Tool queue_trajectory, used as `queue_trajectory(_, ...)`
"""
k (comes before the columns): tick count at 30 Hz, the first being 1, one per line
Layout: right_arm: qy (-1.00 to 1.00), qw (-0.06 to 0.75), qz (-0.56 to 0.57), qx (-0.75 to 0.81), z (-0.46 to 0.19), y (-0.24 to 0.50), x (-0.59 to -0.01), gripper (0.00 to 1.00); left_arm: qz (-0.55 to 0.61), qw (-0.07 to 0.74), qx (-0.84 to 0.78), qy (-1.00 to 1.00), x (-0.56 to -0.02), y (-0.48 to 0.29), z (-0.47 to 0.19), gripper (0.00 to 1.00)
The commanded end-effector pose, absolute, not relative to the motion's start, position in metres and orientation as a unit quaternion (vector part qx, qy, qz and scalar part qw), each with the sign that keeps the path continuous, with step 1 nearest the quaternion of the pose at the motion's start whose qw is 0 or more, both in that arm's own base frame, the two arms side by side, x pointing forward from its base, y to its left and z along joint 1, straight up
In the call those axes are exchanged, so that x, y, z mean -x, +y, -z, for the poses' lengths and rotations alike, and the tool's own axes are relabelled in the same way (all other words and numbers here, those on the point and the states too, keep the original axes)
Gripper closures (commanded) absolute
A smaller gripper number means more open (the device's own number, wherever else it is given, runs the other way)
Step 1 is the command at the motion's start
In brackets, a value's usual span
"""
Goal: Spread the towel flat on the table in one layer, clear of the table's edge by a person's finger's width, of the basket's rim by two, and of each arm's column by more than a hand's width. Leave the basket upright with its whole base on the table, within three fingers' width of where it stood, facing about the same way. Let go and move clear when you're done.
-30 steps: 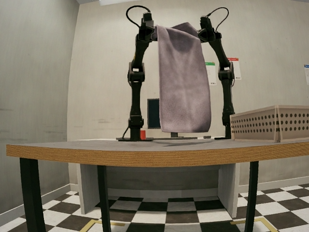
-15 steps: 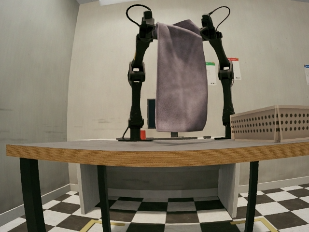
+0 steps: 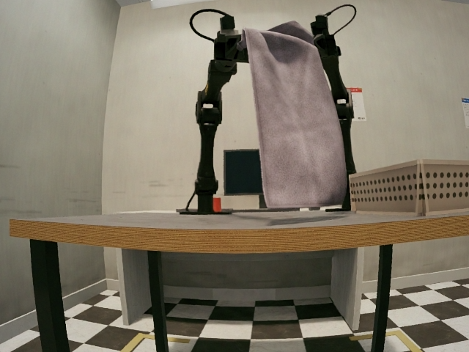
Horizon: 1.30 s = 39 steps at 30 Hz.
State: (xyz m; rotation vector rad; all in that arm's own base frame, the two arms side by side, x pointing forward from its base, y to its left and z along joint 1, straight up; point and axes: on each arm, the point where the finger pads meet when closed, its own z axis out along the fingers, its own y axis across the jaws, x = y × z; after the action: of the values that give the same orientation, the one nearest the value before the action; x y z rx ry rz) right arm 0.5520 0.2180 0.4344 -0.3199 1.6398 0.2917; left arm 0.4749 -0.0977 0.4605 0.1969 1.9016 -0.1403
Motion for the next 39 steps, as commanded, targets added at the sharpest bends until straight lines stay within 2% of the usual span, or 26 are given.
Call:
queue_trajectory(1, 0.653, 0.737, -0.132, 0.113, -0.474, 0.207, -0.560, 1.00, 0.059, 0.617, -0.074, 0.781, -0.467, -0.093, -0.499, 1.00)
queue_trajectory(4, 0.636, 0.752, -0.134, 0.110, -0.497, 0.205, -0.554, 1.00, 0.060, 0.620, -0.074, 0.779, -0.464, -0.092, -0.503, 1.00)
queue_trajectory(9, 0.640, 0.749, -0.133, 0.111, -0.491, 0.206, -0.558, 1.00, 0.058, 0.608, -0.075, 0.788, -0.464, -0.092, -0.494, 1.00)
queue_trajectory(10, 0.610, 0.774, -0.138, 0.105, -0.488, 0.213, -0.578, 1.00, 0.049, 0.619, -0.061, 0.782, -0.496, -0.082, -0.486, 1.00)
queue_trajectory(11, 0.601, 0.781, -0.139, 0.103, -0.468, 0.214, -0.583, 1.00, 0.049, 0.619, -0.061, 0.782, -0.496, -0.082, -0.486, 1.00)
queue_trajectory(12, 0.601, 0.781, -0.139, 0.103, -0.468, 0.214, -0.583, 1.00, 0.049, 0.619, -0.061, 0.782, -0.496, -0.082, -0.486, 1.00)
queue_trajectory(13, 0.551, 0.817, -0.145, 0.093, -0.488, 0.217, -0.594, 1.00, 0.044, 0.629, -0.053, 0.774, -0.511, -0.074, -0.487, 1.00)
queue_trajectory(17, 0.514, 0.841, -0.149, 0.086, -0.488, 0.220, -0.604, 1.00, 0.040, 0.636, -0.048, 0.769, -0.521, -0.069, -0.487, 1.00)
queue_trajectory(35, 0.516, 0.839, -0.148, 0.087, -0.480, 0.222, -0.611, 1.00, 0.041, 0.652, -0.046, 0.755, -0.512, -0.067, -0.503, 1.00)
queue_trajectory(39, 0.520, 0.837, -0.147, 0.088, -0.480, 0.221, -0.609, 1.00, 0.040, 0.636, -0.048, 0.769, -0.517, -0.068, -0.480, 1.00)
